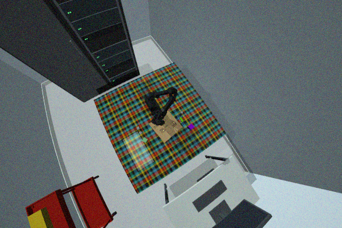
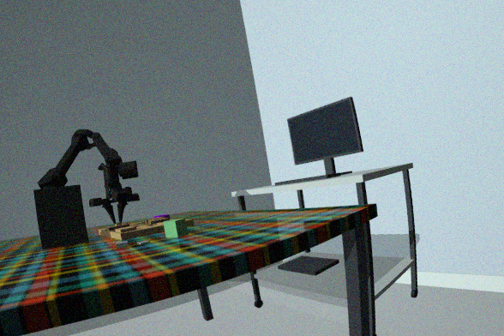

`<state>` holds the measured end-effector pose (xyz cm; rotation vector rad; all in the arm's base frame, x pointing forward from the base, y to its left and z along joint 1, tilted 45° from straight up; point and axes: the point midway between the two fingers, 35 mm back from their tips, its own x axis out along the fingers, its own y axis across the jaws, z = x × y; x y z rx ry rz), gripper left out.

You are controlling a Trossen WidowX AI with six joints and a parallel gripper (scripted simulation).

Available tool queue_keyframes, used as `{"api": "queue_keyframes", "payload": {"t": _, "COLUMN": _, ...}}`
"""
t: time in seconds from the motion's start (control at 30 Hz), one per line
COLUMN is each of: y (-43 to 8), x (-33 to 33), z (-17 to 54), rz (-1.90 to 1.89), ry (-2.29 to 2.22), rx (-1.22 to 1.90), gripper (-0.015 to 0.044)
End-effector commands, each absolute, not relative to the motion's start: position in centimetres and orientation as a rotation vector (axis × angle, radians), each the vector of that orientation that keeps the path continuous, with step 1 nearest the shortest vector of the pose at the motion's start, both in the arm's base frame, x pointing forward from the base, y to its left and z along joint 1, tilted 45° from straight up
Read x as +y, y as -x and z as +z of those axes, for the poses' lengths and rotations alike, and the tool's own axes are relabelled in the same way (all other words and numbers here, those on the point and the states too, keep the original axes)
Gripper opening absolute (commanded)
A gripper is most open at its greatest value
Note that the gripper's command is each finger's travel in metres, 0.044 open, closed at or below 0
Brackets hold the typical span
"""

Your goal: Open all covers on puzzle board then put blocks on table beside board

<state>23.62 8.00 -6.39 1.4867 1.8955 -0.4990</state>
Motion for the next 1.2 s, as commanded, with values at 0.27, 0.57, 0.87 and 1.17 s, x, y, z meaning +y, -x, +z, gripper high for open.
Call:
{"api": "queue_keyframes", "payload": {"t": 0.27, "y": -24.0, "x": 6.8, "z": -5.2, "rz": -0.494, "ry": -1.486, "rx": 1.888, "gripper": 0.008}}
{"api": "queue_keyframes", "payload": {"t": 0.57, "y": -24.4, "x": 5.2, "z": -3.6, "rz": -0.496, "ry": -1.485, "rx": 1.886, "gripper": 0.008}}
{"api": "queue_keyframes", "payload": {"t": 0.87, "y": -24.6, "x": 3.6, "z": -2.0, "rz": -0.496, "ry": -1.485, "rx": 1.887, "gripper": 0.008}}
{"api": "queue_keyframes", "payload": {"t": 1.17, "y": -25.2, "x": 4.5, "z": -0.8, "rz": -0.509, "ry": -1.475, "rx": 1.88, "gripper": 0.008}}
